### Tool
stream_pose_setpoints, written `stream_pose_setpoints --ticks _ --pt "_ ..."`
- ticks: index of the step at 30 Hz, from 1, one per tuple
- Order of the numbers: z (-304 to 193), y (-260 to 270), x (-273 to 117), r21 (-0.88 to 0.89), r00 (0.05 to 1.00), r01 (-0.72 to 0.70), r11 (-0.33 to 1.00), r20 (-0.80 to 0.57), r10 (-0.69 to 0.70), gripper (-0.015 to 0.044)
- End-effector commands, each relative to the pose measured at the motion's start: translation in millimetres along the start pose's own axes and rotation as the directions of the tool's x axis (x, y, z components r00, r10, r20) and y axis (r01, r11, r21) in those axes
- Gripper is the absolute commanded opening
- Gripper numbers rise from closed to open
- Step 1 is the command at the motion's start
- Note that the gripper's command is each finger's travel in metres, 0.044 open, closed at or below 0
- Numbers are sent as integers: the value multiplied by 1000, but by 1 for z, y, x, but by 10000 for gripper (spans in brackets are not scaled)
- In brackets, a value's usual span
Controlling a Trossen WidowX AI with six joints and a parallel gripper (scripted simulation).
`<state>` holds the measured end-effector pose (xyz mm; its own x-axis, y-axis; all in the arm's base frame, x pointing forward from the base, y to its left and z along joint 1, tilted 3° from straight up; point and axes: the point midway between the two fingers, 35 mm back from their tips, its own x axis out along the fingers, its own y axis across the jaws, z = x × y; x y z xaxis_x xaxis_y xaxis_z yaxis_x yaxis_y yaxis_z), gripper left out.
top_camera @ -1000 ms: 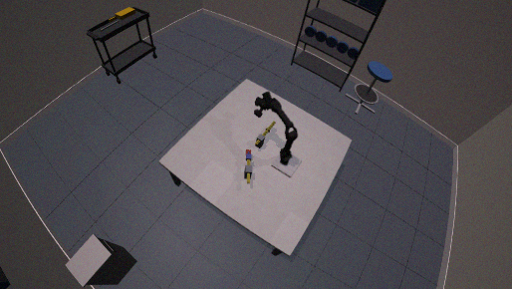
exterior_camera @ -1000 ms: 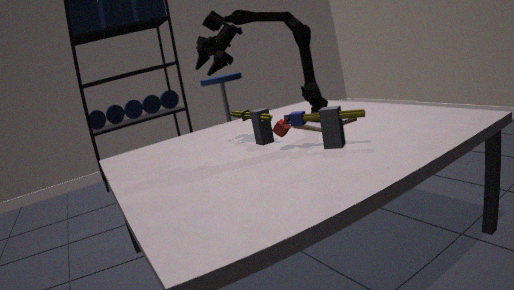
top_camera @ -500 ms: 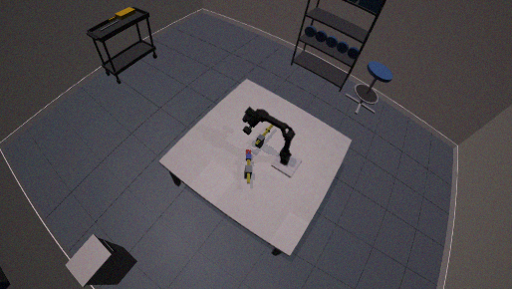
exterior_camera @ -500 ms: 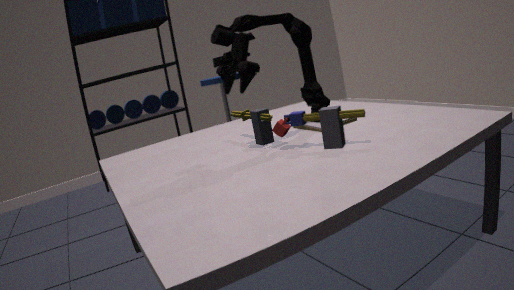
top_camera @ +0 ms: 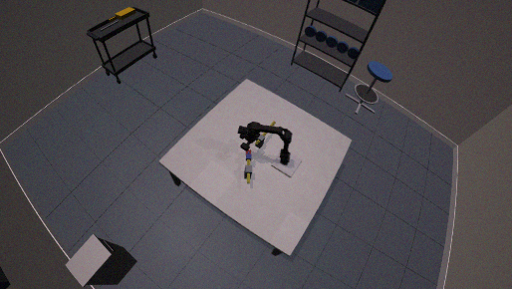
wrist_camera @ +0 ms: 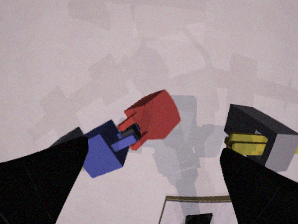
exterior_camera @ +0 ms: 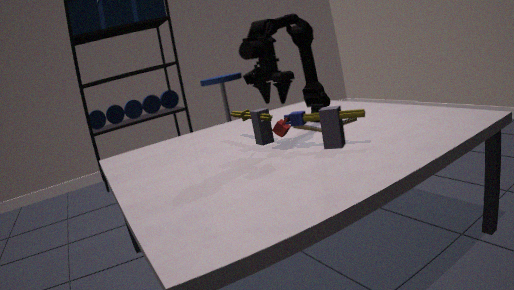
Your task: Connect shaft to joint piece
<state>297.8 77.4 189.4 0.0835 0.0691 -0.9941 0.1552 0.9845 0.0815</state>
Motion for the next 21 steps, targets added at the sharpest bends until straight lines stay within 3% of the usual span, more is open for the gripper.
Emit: stream_pose_setpoints --ticks 1,11,21 --pt "-4 -1 5 20 1000 18 1000 -25 -17 440" --pt "-3 -2 11 260 997 -14 966 -66 32 440" --pt "-1 -5 17 557 988 -23 830 -114 103 440"
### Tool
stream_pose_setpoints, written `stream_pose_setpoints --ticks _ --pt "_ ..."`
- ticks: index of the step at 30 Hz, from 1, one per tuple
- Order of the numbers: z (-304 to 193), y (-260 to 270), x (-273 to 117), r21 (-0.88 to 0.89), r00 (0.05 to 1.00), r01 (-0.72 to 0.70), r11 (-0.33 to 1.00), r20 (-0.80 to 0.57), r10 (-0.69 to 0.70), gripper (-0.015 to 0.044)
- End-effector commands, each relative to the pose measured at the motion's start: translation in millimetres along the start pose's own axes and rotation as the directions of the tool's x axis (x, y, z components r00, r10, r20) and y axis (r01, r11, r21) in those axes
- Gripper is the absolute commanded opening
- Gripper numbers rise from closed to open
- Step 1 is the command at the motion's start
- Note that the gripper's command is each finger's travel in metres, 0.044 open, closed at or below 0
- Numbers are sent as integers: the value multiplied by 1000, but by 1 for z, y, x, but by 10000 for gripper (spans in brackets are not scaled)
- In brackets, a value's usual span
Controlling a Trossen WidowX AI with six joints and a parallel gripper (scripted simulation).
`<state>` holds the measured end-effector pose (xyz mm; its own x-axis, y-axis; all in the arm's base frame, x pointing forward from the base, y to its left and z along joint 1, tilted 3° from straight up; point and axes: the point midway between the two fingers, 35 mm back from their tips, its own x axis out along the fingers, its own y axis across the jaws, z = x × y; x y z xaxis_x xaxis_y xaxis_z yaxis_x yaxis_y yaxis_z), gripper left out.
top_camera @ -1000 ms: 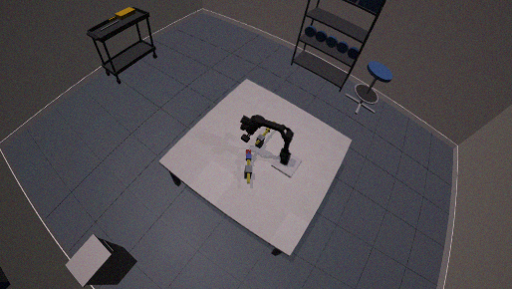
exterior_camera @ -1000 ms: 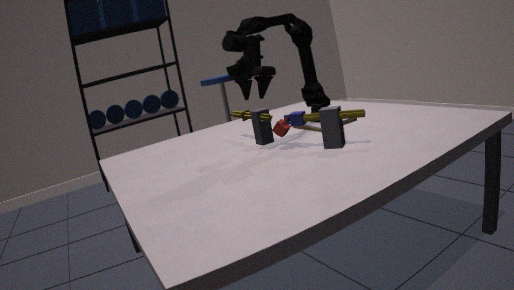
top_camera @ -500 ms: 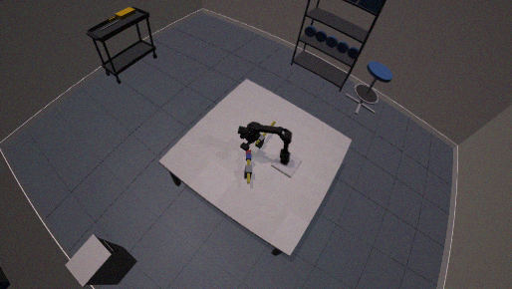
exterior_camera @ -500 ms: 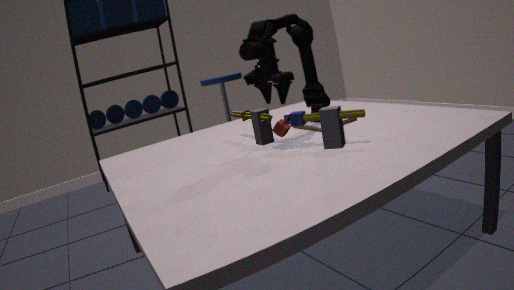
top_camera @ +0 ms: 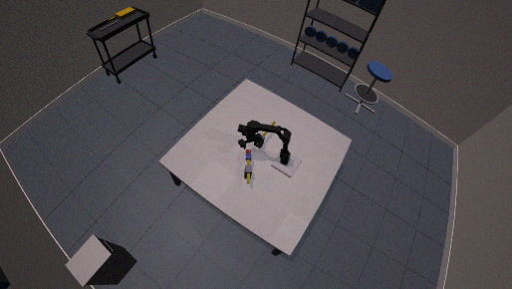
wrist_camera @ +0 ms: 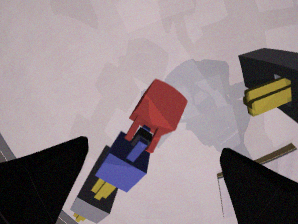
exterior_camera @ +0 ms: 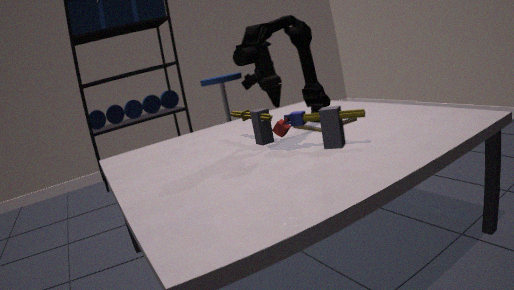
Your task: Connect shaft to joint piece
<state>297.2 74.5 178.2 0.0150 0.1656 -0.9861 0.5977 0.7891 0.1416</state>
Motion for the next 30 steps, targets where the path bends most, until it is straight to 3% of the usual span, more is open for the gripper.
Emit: stream_pose_setpoints --ticks 1,13,22,30 --pt "1 -1 7 133 999 0 991 -44 6 440" --pt "5 -3 12 483 990 5 876 -123 62 440" --pt "6 -3 16 488 990 6 873 -124 63 440" --pt "12 -4 52 485 990 7 874 -125 61 440"
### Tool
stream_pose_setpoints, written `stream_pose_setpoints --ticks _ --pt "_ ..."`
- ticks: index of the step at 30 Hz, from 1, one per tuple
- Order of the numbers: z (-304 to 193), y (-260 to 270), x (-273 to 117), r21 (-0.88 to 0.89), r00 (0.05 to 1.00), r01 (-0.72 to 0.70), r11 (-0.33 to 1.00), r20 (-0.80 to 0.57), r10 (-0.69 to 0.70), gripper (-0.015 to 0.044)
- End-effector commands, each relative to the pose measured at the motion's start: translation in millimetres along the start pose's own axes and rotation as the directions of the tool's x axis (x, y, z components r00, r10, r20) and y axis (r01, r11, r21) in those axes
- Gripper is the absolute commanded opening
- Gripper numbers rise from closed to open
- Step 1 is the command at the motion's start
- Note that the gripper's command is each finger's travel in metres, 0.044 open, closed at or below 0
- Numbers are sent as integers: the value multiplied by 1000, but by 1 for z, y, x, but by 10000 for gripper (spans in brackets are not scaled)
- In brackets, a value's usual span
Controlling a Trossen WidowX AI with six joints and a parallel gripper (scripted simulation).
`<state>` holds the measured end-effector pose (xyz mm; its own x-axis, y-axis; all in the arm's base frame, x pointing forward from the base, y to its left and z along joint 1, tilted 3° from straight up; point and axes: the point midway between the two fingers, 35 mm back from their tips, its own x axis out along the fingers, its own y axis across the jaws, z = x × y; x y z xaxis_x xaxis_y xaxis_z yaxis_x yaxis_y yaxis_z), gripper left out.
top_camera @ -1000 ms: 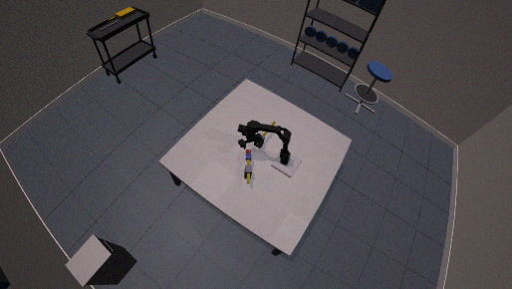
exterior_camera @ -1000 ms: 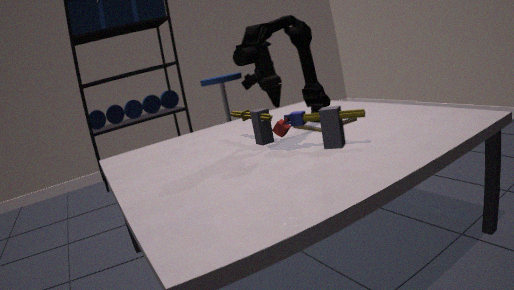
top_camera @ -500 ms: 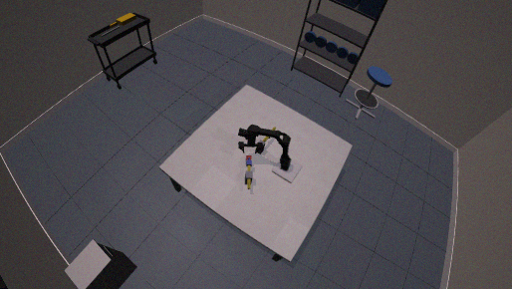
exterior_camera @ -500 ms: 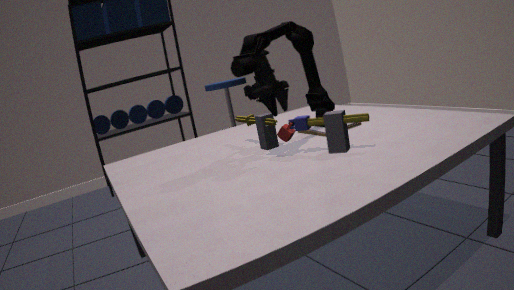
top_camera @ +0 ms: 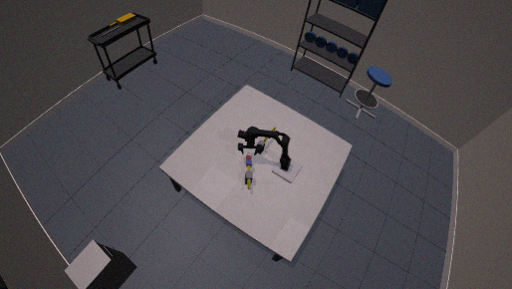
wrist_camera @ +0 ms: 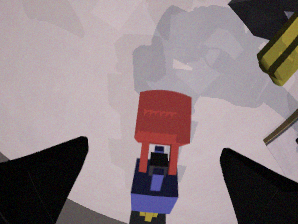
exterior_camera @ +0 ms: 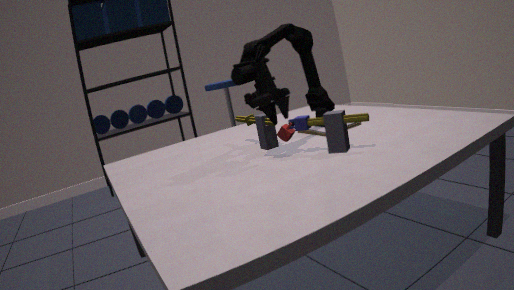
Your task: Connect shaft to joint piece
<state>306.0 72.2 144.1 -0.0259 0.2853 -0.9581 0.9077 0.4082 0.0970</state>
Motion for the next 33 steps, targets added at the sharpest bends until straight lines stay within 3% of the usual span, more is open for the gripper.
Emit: stream_pose_setpoints --ticks 1,9,33 --pt "5 -2 23 11 1000 21 1000 -11 -20 440" --pt "13 -6 55 9 1000 23 1000 -11 -23 440" --pt "13 -6 84 9 1000 22 1000 -12 -22 440"
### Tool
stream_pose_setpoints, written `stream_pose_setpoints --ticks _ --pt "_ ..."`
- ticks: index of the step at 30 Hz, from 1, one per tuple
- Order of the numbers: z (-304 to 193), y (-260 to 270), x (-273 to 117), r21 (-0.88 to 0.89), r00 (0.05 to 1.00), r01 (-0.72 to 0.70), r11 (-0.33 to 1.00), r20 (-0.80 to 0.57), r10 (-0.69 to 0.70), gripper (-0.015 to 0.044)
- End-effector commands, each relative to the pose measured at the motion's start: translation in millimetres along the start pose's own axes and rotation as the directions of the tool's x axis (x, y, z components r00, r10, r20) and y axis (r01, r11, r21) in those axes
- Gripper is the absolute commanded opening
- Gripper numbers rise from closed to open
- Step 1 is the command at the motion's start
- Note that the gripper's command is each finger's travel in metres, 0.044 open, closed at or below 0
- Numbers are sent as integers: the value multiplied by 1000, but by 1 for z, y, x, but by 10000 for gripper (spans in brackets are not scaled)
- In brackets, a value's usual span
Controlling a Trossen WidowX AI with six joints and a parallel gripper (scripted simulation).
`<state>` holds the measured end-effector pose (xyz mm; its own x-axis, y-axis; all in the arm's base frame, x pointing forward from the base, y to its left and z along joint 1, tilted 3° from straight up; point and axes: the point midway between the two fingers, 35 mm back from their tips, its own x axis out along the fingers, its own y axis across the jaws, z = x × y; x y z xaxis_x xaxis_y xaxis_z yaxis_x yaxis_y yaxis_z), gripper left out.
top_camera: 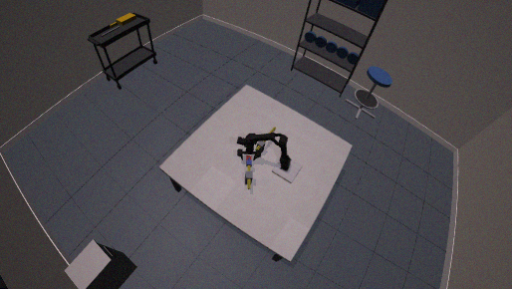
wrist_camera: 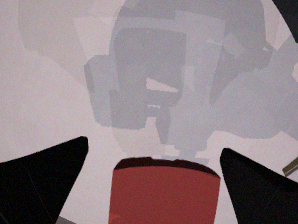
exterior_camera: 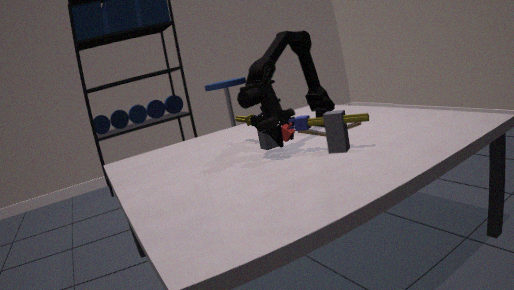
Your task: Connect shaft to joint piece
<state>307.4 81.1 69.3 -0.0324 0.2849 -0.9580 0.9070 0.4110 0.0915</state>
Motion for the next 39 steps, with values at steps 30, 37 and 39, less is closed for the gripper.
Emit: stream_pose_setpoints --ticks 30,37,39 --pt "0 -3 14 11 1000 16 1000 -10 -16 182" --pt "0 -3 14 11 1000 16 1000 -10 -16 182" --pt "0 -3 14 11 1000 16 1000 -10 -16 182"
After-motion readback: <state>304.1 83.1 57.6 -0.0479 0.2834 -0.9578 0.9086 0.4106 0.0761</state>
